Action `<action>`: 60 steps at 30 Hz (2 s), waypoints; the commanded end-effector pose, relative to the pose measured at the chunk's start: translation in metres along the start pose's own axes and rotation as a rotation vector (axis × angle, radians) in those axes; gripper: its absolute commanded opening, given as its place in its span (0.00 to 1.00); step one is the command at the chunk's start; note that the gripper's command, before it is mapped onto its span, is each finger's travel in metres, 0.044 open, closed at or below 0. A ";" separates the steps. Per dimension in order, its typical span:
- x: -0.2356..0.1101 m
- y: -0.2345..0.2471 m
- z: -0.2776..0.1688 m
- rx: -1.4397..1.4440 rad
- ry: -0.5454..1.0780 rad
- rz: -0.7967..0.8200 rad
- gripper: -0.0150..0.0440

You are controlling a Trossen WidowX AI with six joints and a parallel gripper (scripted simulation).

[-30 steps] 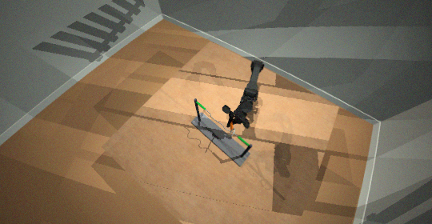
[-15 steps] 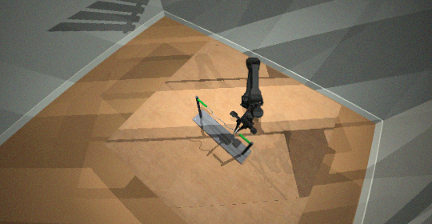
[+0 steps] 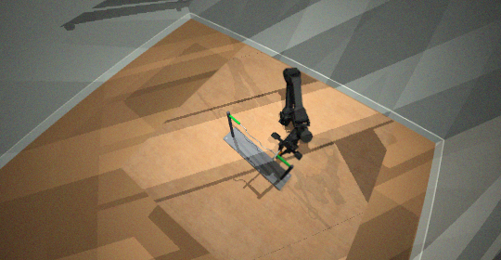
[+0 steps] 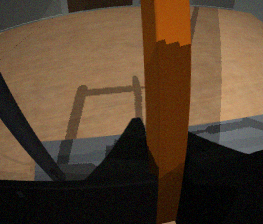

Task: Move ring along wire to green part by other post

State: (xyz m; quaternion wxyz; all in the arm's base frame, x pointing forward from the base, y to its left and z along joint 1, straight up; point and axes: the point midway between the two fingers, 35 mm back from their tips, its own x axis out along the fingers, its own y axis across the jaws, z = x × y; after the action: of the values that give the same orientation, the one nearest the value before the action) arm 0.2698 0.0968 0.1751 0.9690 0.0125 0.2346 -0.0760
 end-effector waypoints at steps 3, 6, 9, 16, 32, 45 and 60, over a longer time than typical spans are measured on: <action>0.000 0.008 0.001 0.010 -0.003 -0.002 0.00; 0.000 0.012 0.001 0.011 -0.003 -0.003 0.00; -0.001 0.015 0.001 0.012 -0.004 -0.003 0.00; -0.001 0.022 0.002 0.013 -0.005 -0.005 0.00; 0.006 0.026 -0.011 0.013 -0.006 -0.006 0.00; 0.006 0.026 -0.012 0.013 -0.006 -0.006 0.00; 0.006 0.026 -0.011 0.012 -0.005 -0.003 0.18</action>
State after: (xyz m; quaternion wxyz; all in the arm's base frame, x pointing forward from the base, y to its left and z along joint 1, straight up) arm 0.2740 0.1224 0.1621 0.9694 0.0177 0.2316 -0.0790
